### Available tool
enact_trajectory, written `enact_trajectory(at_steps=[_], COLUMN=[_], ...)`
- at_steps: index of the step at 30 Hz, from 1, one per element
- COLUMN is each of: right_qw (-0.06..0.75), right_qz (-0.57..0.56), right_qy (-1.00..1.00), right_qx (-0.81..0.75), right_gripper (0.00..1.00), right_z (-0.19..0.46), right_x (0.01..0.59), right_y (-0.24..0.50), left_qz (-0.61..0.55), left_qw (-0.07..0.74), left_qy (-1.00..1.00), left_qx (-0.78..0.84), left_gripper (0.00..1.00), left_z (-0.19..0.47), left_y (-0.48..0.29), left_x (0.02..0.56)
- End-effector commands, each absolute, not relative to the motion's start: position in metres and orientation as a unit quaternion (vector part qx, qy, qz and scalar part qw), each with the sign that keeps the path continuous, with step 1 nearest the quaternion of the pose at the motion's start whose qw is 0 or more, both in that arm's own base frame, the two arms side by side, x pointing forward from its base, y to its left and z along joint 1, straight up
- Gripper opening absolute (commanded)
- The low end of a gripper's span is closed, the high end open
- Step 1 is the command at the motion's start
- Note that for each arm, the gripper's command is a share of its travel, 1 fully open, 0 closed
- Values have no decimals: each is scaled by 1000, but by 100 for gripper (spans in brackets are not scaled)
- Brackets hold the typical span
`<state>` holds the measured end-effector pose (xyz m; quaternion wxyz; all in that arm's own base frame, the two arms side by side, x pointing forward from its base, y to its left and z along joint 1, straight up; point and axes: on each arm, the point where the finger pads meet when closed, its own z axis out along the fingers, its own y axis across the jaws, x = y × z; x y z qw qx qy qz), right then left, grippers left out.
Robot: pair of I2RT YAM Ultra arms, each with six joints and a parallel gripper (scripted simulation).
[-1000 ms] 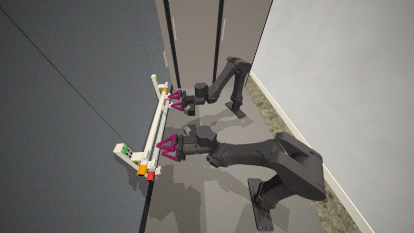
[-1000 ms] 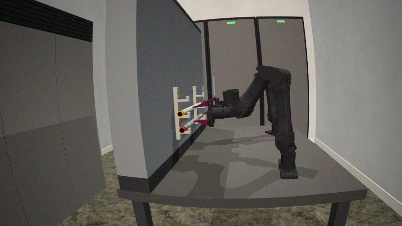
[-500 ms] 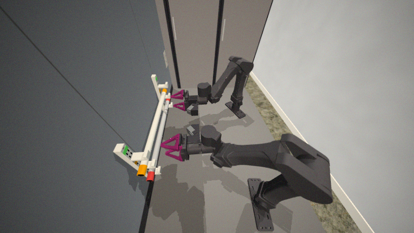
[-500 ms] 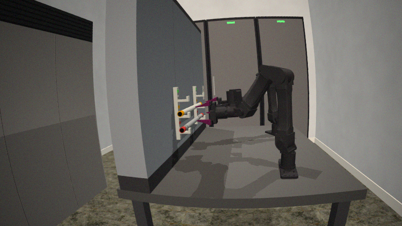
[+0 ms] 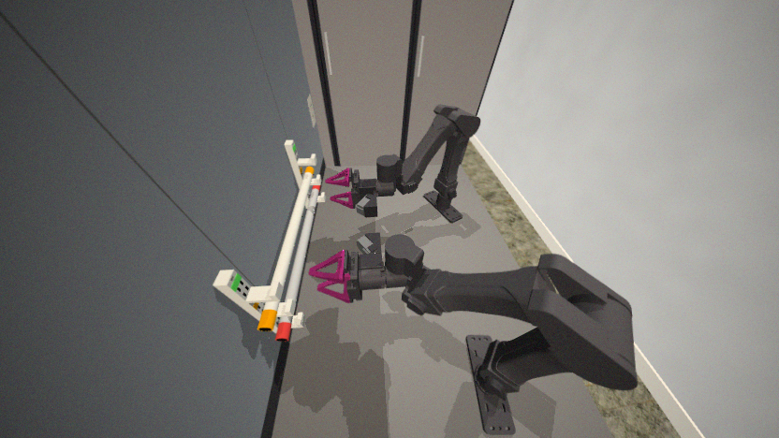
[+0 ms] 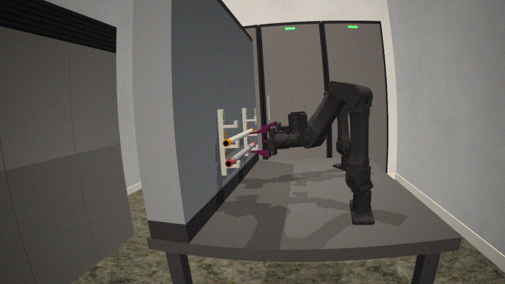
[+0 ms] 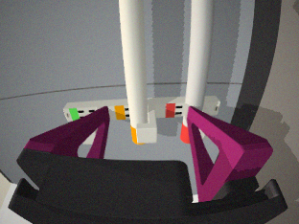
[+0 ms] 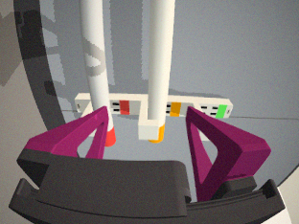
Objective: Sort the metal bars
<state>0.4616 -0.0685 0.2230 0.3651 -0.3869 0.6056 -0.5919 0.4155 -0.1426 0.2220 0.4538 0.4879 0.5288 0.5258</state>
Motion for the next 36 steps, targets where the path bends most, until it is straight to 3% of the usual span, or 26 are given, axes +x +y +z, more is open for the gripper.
enact_trajectory(at_steps=[1,36], right_qw=[378,378], right_qz=[-598,-598], right_qy=[598,598], right_qx=[-377,-377], right_gripper=[72,88], right_z=[237,237], right_x=[456,452], right_y=[-64,-62], left_qz=[528,528], left_qw=[471,471], left_qy=[527,527], left_qx=[470,470], left_gripper=[72,88], left_z=[237,237], left_y=[-143,-144], left_x=[410,405])
